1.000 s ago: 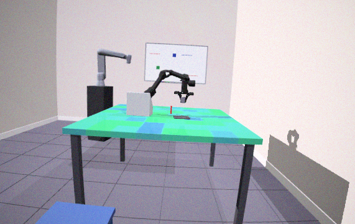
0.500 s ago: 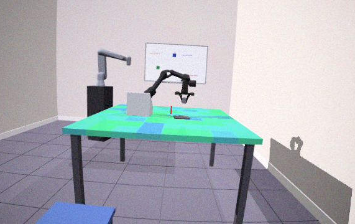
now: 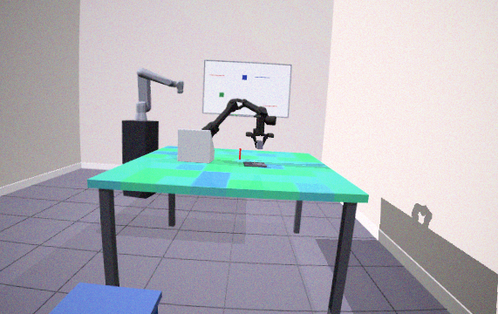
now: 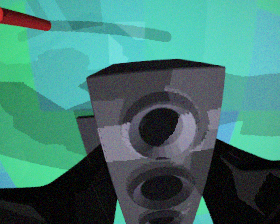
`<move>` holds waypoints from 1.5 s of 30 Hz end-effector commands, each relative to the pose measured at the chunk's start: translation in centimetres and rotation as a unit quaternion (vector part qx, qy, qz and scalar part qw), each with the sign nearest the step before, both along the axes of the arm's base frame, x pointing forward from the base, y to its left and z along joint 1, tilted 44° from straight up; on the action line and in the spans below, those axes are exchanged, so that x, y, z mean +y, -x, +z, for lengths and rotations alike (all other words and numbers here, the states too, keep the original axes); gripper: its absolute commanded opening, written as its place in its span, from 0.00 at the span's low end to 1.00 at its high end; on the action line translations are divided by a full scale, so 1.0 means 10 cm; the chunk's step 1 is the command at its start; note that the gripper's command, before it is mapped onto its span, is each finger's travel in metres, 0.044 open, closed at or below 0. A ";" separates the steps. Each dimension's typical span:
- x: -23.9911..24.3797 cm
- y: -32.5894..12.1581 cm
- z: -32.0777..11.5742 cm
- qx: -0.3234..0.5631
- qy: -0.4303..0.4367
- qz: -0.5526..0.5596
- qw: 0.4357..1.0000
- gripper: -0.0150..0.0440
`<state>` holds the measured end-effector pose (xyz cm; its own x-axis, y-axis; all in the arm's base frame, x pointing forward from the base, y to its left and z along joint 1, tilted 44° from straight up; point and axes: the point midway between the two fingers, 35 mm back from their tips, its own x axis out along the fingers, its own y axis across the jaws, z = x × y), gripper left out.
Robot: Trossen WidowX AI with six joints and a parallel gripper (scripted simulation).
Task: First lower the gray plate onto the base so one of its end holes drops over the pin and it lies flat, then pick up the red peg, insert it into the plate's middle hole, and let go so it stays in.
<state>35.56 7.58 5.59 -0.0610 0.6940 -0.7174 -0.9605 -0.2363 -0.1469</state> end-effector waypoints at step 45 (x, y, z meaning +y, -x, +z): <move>-0.31 0.00 -0.95 -0.134 -0.011 0.138 0.981 0.25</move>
<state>35.55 4.62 -3.80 -0.0620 0.6942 -0.7171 -0.7866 -0.4762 -0.3930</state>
